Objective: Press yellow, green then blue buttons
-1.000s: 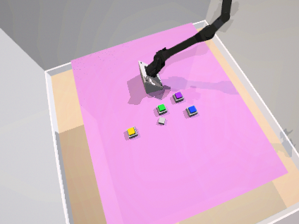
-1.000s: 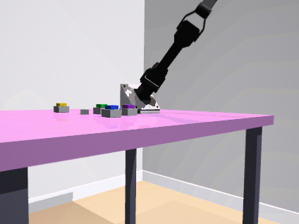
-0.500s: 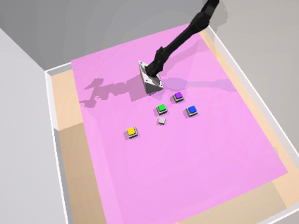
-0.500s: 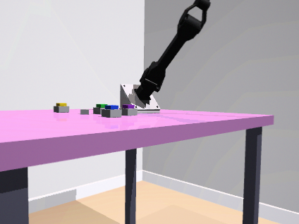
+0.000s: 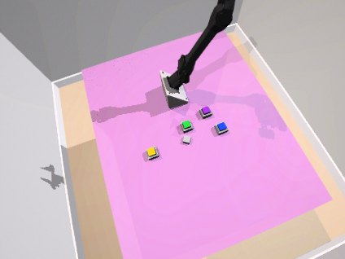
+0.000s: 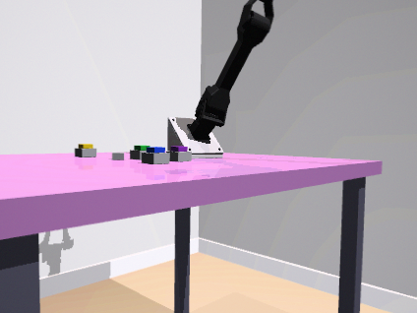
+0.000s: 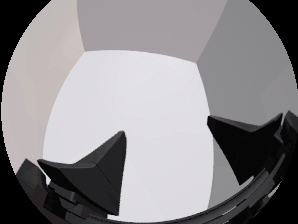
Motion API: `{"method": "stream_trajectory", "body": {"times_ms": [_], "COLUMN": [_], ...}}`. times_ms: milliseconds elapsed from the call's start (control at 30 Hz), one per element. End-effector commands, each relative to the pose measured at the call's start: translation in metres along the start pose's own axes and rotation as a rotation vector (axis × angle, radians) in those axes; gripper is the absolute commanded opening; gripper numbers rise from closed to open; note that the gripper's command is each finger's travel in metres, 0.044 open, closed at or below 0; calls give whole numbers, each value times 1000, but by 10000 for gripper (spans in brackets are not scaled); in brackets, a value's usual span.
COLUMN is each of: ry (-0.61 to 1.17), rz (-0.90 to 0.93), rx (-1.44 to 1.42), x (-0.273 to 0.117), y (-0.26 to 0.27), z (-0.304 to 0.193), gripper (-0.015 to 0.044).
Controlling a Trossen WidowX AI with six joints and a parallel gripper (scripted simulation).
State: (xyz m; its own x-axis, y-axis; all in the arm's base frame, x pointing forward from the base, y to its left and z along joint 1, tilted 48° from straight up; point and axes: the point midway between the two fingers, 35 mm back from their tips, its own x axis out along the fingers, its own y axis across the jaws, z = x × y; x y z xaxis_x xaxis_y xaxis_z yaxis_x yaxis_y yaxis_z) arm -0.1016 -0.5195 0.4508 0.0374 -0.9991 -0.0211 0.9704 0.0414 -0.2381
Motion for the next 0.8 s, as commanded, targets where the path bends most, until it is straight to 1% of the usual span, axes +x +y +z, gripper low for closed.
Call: {"method": "stream_trajectory", "body": {"times_ms": [0, 200, 400, 567, 767], "ry": [125, 292, 451, 582, 739], "rz": [145, 350, 568, 761, 1006], "rx": [-19, -56, -109, -164, -241], "x": [27, 48, 47, 30, -11], "y": [55, 136, 220, 290, 370], "z": [-45, -106, -164, -212, -266], "gripper": [400, 400, 400, 400, 400]}}
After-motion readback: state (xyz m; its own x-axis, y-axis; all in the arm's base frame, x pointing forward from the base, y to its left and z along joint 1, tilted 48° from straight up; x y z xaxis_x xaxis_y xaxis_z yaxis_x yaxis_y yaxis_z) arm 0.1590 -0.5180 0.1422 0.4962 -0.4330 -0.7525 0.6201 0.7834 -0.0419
